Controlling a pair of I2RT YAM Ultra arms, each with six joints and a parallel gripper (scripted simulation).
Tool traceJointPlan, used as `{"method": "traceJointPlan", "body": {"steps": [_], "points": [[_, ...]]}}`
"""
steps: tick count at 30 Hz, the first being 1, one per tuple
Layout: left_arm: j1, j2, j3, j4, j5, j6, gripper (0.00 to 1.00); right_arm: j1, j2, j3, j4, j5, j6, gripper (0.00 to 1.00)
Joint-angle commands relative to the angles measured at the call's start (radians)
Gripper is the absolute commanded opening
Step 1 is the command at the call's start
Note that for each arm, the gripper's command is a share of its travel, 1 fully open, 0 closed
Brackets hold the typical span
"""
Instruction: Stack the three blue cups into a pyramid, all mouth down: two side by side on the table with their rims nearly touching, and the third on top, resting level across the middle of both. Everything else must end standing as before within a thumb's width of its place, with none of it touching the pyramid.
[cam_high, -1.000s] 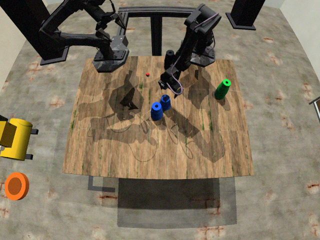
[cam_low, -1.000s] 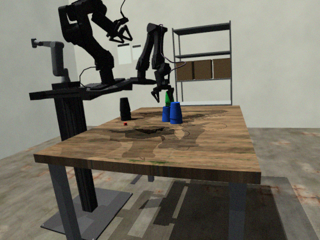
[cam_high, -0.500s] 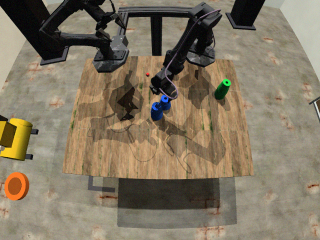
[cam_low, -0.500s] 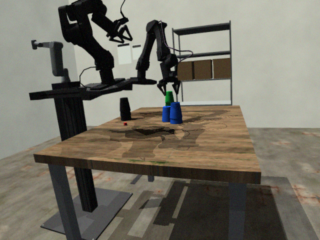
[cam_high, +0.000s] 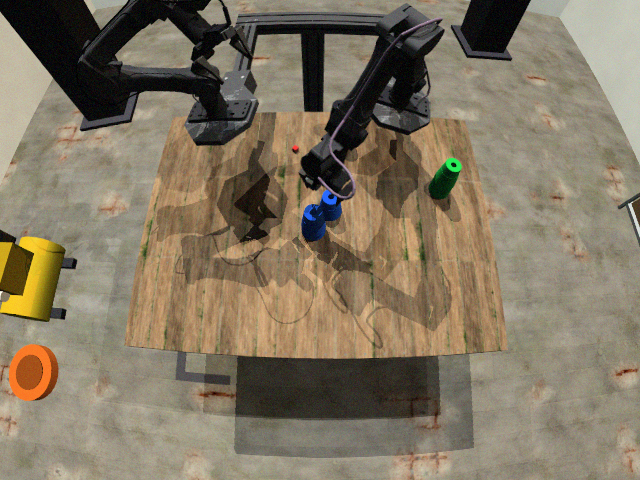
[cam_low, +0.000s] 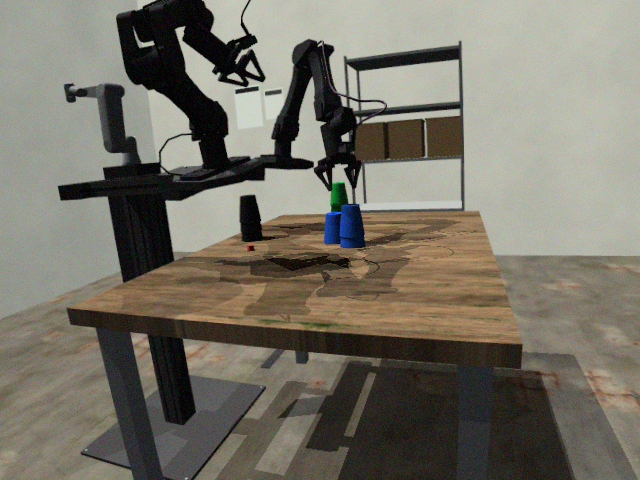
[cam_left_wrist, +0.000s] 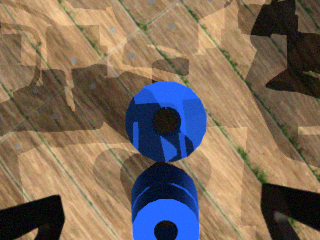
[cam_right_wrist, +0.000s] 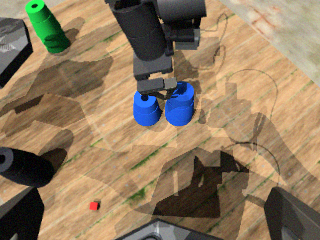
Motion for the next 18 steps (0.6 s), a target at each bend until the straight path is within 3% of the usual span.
{"method": "traceJointPlan", "body": {"steps": [1,4,6,10,18], "points": [[-0.012,-0.003,0.012,-0.016,-0.001,-0.005,1.0,0.007,0.001,0.018,-0.017,0.022,0.003,1.0],[-0.012,-0.003,0.013,-0.016,-0.001,-0.005,1.0,0.007,0.001,0.018,-0.017,0.022,0.003,1.0],[-0.018,0.006,0.023,0.022,-0.001,0.015,0.81,0.007,0.001,0.018,-0.017,0.031,0.012,1.0],[-0.011,0.017,0.022,0.085,0.0,0.05,0.81,0.012,-0.014,0.009,-0.013,0.04,0.031,1.0],[0.012,0.119,0.01,0.232,0.008,0.129,0.81,0.038,-0.116,-0.171,0.007,0.074,0.108,1.0]]}}
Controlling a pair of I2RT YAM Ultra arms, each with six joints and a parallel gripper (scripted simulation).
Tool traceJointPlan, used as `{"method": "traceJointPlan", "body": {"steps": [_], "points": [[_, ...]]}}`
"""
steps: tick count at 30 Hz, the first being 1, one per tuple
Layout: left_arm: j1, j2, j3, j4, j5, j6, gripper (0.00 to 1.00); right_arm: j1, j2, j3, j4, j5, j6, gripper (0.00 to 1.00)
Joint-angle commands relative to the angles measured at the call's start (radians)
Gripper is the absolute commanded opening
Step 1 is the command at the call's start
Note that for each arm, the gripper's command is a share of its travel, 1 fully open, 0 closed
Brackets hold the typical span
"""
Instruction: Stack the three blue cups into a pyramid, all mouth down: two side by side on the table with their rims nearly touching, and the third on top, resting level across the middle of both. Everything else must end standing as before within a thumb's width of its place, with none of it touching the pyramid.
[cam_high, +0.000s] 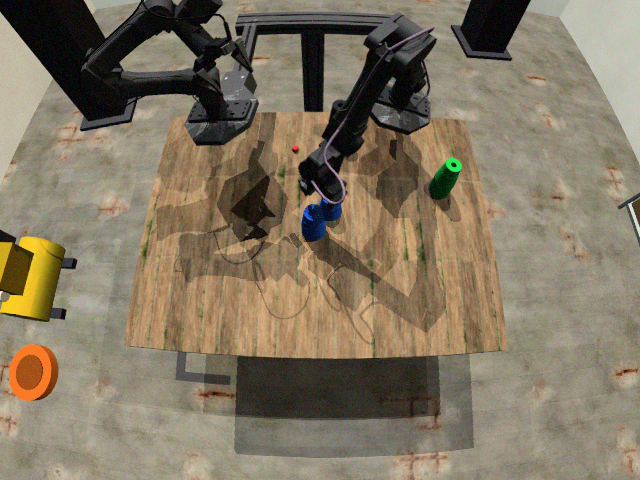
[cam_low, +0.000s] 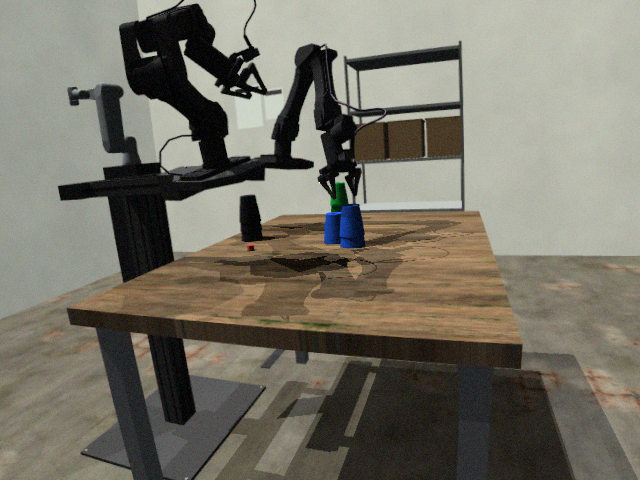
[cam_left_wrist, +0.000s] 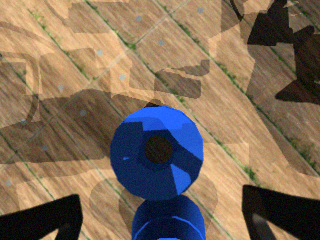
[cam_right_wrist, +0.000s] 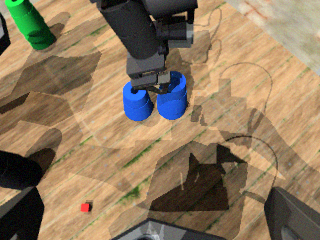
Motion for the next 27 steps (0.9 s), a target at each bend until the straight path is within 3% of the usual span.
{"method": "traceJointPlan", "body": {"steps": [1,8,27], "points": [[0.013,0.031,0.01,0.079,0.008,0.037,0.81,0.025,-0.049,-0.064,0.006,0.041,0.049,1.0],[0.014,0.029,0.011,0.068,0.006,0.03,0.81,0.061,-0.075,-0.117,-0.002,0.063,0.075,1.0],[0.023,0.1,0.086,0.08,0.01,0.044,0.81,0.073,-0.072,-0.109,-0.008,0.063,0.089,1.0]]}}
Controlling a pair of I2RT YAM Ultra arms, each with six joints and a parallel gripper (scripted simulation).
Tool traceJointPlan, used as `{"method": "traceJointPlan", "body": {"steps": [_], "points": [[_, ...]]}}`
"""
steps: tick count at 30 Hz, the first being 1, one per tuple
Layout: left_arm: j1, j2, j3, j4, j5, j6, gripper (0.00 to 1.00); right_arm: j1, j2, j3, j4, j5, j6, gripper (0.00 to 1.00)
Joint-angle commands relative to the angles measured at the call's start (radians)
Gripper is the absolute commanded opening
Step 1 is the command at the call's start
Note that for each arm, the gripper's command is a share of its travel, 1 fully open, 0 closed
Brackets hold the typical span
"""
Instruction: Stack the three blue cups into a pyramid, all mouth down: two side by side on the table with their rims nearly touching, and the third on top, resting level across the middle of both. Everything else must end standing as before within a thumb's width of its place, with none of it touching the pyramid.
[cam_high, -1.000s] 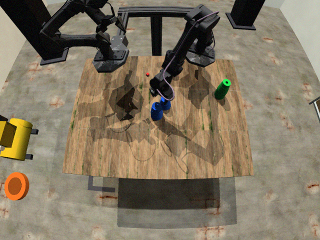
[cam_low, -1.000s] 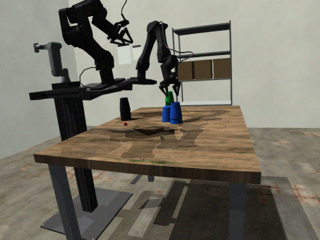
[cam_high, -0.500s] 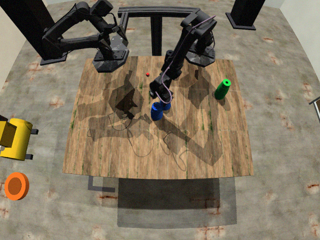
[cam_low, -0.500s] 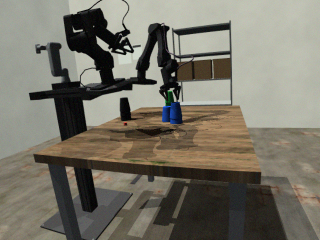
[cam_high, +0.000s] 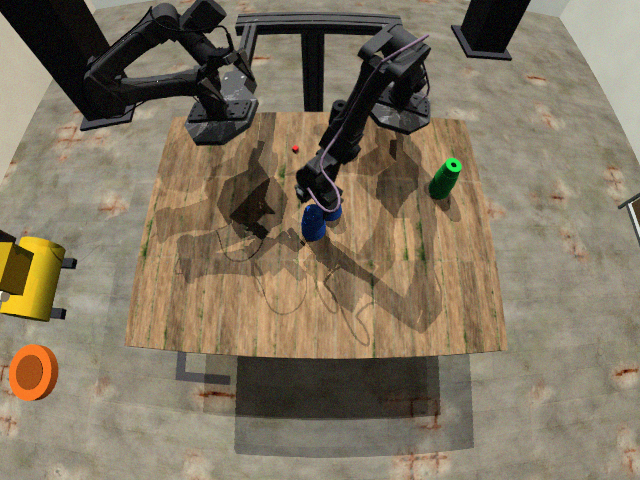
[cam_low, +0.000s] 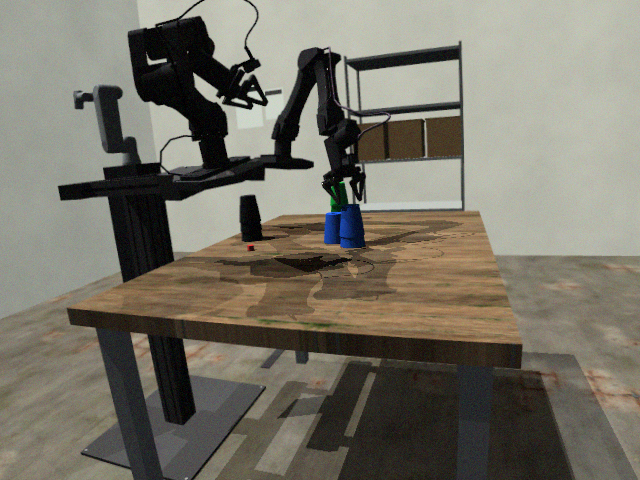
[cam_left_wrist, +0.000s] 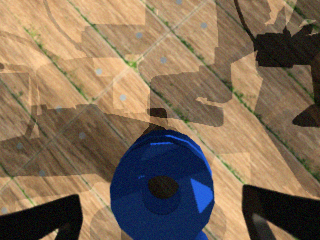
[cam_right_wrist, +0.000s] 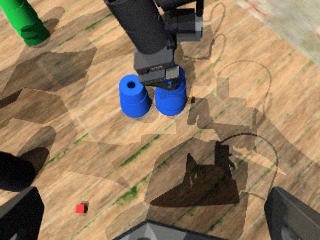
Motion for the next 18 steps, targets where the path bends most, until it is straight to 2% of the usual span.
{"method": "traceJointPlan", "body": {"steps": [1,18], "points": [[0.01,0.023,0.03,0.027,0.008,0.008,0.81,0.011,-0.012,0.002,-0.008,0.024,0.008,1.0],[0.02,0.108,0.074,0.069,0.012,0.019,0.81,0.011,-0.012,0.002,-0.008,0.025,0.009,1.0]]}}
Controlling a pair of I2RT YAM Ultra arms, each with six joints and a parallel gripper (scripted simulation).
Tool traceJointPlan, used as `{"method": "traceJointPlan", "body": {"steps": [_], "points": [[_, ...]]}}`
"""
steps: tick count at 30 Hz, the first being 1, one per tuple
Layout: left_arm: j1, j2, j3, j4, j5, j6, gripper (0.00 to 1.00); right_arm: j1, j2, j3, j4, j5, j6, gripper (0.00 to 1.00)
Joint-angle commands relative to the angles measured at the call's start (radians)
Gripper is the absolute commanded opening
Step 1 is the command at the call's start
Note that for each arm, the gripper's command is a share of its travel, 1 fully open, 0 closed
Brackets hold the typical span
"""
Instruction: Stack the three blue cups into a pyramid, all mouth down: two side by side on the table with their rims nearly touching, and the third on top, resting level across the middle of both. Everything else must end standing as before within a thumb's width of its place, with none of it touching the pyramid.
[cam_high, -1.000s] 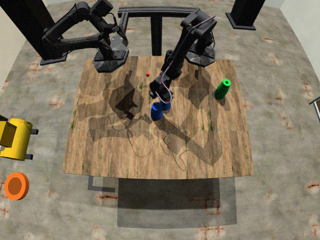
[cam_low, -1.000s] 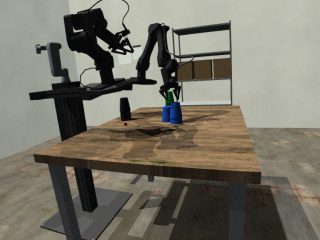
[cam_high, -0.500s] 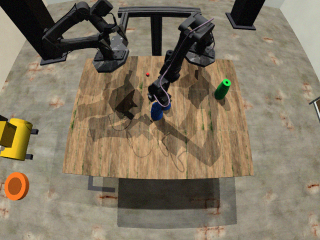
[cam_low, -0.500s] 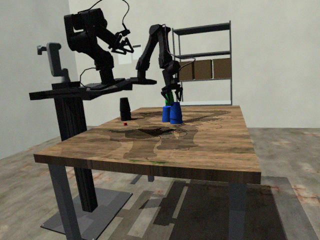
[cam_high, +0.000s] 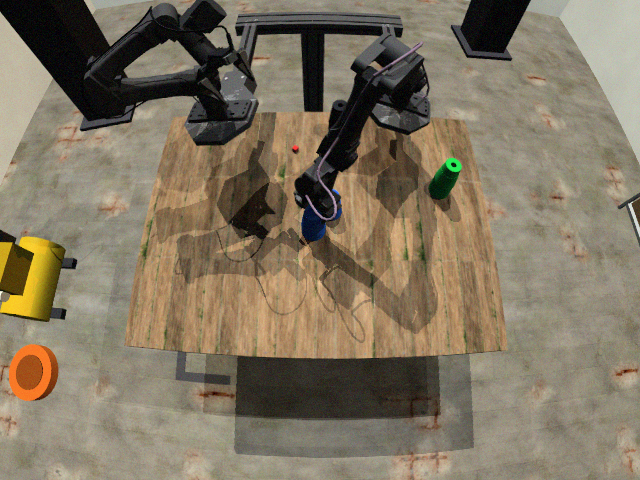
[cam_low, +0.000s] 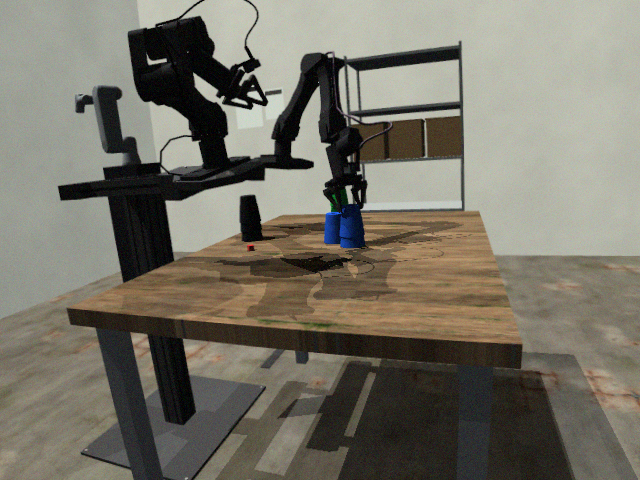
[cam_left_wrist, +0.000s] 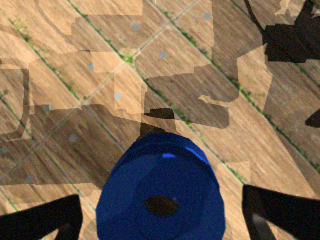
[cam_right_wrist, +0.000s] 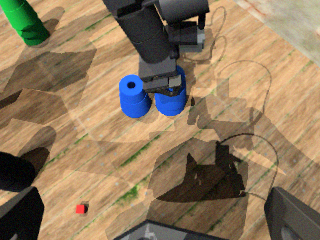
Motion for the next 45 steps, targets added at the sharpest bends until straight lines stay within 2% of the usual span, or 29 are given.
{"method": "traceJointPlan", "body": {"steps": [1,5,6,8,9,13,14,16,17,19,20,30,34,35,45], "points": [[0.01,0.021,0.033,0.034,0.01,0.008,0.81,0.011,-0.012,0.002,-0.008,0.024,0.007,1.0],[0.01,0.026,0.037,0.036,0.009,0.006,0.81,0.011,-0.012,0.002,-0.008,0.024,0.007,1.0],[0.009,0.026,0.037,0.036,0.009,0.006,0.76,0.011,-0.012,0.002,-0.008,0.024,0.007,1.0],[0.009,0.026,0.037,0.036,0.009,0.006,0.76,0.011,-0.012,0.002,-0.008,0.024,0.007,1.0],[0.009,0.026,0.037,0.036,0.009,0.006,0.72,0.011,-0.012,0.002,-0.008,0.024,0.007,1.0],[0.008,0.016,0.021,0.039,0.008,0.005,0.72,0.011,-0.012,0.002,-0.008,0.024,0.007,1.0],[0.008,0.016,0.021,0.039,0.008,0.005,0.68,0.011,-0.012,0.002,-0.008,0.024,0.007,1.0],[0.008,0.016,0.021,0.039,0.008,0.005,0.68,0.011,-0.012,0.002,-0.008,0.024,0.007,1.0],[0.006,0.011,0.016,0.042,0.008,0.003,0.64,0.011,-0.012,0.002,-0.008,0.024,0.007,1.0],[0.006,0.011,0.016,0.042,0.008,0.003,0.64,0.011,-0.012,0.002,-0.008,0.024,0.007,1.0],[0.006,0.011,0.016,0.042,0.008,0.003,0.59,0.011,-0.012,0.002,-0.008,0.024,0.007,1.0],[0.002,0.001,-0.005,0.048,0.007,0.0,0.51,0.011,-0.012,0.002,-0.008,0.024,0.007,1.0],[0.002,-0.001,-0.01,0.051,0.006,-0.001,0.05,0.011,-0.012,0.002,-0.008,0.024,0.007,1.0],[0.002,-0.001,-0.01,0.051,0.006,-0.001,0.0,0.011,-0.012,0.002,-0.008,0.024,0.007,1.0],[-0.013,-0.053,-0.016,-0.021,-0.003,-0.014,0.0,0.011,-0.012,0.002,-0.008,0.024,0.007,1.0]]}}
